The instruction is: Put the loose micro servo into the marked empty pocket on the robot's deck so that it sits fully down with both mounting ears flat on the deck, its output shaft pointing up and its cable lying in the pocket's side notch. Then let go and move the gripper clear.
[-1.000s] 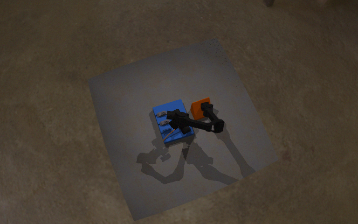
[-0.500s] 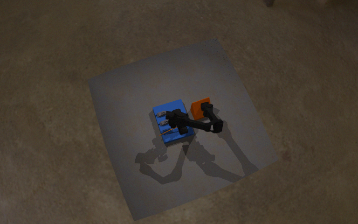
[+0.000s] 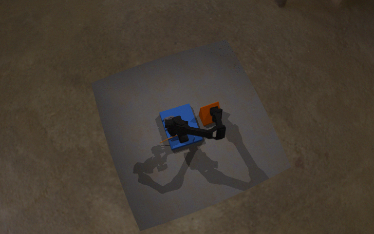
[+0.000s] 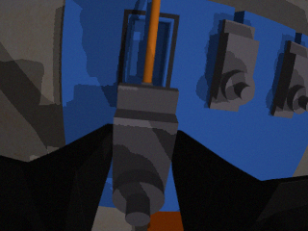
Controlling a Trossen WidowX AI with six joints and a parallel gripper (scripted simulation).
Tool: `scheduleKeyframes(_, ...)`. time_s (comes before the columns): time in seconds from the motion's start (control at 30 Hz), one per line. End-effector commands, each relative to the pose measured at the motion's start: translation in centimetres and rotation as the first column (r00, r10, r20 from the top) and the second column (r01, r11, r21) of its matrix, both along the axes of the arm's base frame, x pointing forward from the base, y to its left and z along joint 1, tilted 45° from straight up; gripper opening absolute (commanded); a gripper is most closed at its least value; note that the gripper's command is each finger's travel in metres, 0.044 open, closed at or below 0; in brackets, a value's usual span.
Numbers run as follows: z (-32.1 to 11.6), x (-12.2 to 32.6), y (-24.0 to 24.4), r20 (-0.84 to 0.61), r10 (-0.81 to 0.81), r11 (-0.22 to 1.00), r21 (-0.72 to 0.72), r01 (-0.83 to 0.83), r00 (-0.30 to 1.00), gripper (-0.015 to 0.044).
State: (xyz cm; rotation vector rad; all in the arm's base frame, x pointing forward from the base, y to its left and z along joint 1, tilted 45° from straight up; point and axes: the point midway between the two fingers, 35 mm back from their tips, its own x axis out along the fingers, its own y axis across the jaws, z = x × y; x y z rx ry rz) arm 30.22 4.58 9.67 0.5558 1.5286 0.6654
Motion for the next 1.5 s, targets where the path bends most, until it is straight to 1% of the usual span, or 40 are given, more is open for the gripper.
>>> scheduleKeyframes(0.0,0.2,1.8,0.1,0.005,-0.003,1.0,0.002,0.003,1.0,0.0)
scheduleKeyframes(0.3,0.2,4.7,0.4,0.007,-0.003,1.0,0.002,0.003,1.0,0.0)
scheduleKeyframes(0.9,-1.2,4.7,1.8,0.008,-0.003,1.0,0.003,0.003,1.0,0.0)
scheduleKeyframes(1.47,-1.5,4.7,2.1,0.008,-0.003,1.0,0.003,0.003,1.0,0.0)
